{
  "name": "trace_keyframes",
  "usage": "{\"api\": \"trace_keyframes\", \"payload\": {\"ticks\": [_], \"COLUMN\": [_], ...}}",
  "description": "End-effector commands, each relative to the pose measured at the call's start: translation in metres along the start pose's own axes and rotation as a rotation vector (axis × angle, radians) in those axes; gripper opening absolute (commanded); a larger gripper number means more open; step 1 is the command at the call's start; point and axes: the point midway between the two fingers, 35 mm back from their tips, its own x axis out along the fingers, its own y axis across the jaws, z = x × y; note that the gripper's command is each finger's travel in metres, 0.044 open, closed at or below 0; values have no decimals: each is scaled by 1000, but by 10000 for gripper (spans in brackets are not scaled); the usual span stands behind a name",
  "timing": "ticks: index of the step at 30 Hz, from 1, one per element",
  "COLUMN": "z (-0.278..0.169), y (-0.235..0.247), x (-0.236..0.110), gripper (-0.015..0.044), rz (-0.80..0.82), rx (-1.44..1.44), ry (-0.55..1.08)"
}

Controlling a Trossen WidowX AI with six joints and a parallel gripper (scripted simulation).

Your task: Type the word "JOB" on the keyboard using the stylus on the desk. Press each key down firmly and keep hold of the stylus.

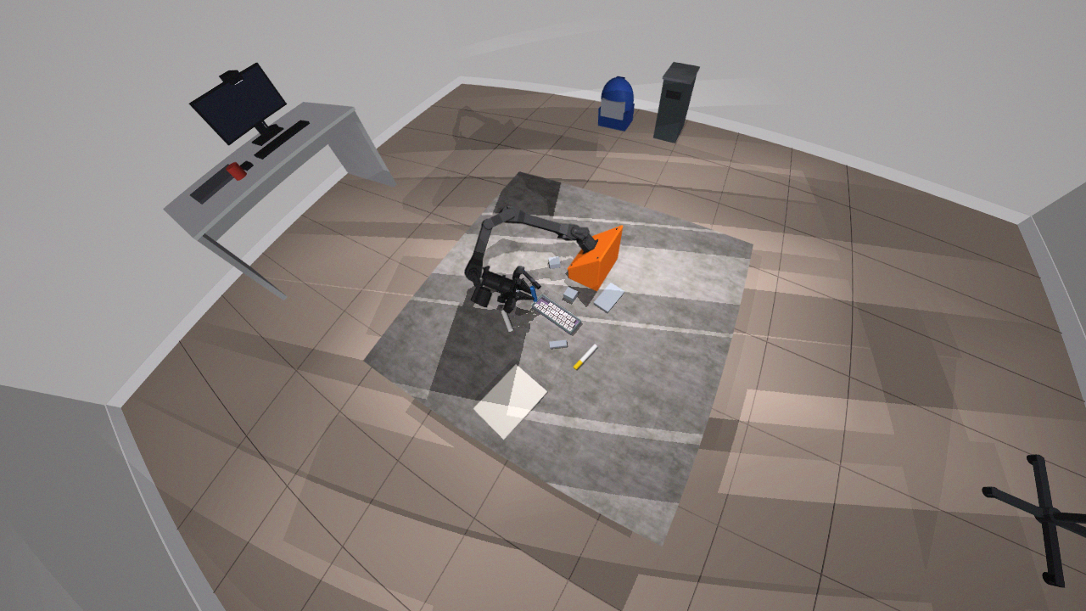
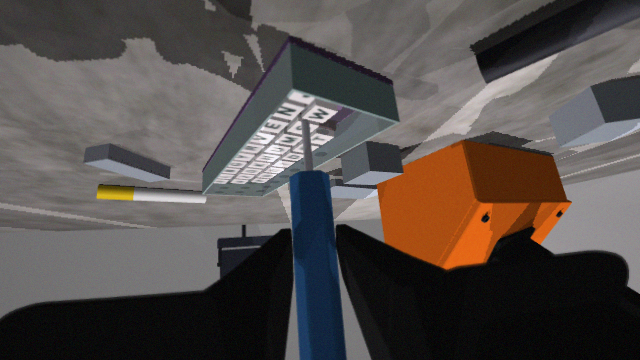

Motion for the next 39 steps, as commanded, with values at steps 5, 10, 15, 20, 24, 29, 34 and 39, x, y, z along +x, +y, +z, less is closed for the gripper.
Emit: {"api": "trace_keyframes", "payload": {"ticks": [5,10,15,20,24,29,34,39], "z": [3,4,5,6,7,8,9,9], "y": [-2,-2,-2,-2,-2,-2,-2,-2], "x": [2,3,3,4,4,5,6,6], "gripper": [81,81,81,81,81,81,81,81], "rz": [-6,-6,-6,-6,-6,-6,-6,-6], "rx": [-2,-2,-2,-2,-2,-2,-2,-2], "ry": [-2,-2,-2,-2,-2,-3,-3,-3]}}
